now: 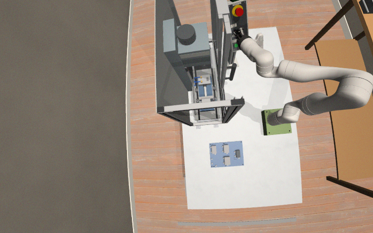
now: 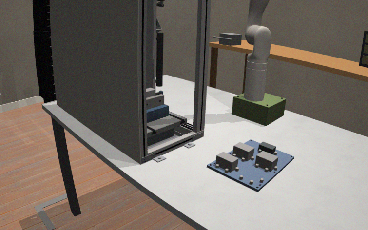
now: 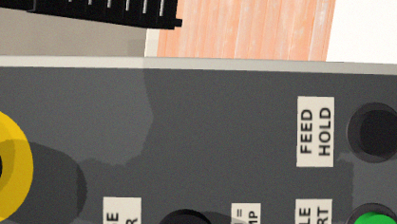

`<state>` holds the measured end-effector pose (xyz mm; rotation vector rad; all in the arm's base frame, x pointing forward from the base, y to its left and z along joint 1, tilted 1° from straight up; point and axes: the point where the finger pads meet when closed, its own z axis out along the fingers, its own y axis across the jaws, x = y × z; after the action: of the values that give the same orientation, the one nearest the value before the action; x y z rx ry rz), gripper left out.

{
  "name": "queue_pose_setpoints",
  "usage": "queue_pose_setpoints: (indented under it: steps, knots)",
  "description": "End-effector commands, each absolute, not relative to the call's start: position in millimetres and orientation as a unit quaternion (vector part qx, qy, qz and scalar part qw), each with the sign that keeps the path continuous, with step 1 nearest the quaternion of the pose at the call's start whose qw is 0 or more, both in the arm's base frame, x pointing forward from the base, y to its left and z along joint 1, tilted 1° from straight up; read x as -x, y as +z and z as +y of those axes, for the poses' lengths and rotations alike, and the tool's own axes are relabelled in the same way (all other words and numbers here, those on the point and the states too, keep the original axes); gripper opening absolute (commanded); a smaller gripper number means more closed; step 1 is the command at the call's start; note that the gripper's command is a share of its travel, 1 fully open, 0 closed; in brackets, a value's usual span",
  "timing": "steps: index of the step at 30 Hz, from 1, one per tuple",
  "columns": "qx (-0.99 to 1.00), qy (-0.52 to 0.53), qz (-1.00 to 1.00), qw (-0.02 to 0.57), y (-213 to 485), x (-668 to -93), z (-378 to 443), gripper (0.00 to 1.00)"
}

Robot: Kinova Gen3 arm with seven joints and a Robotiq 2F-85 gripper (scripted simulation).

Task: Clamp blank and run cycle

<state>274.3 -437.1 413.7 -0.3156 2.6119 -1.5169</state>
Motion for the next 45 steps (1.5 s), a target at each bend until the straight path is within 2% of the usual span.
queue_pose_setpoints:
  steps: [1,45]
  knots:
    - [0.1,-0.502,0.858,0.054,415.8,-274.5,-441.1,0.1]
    - [0.1,-0.502,0.858,0.054,415.0,-274.8,-442.5,0.1]
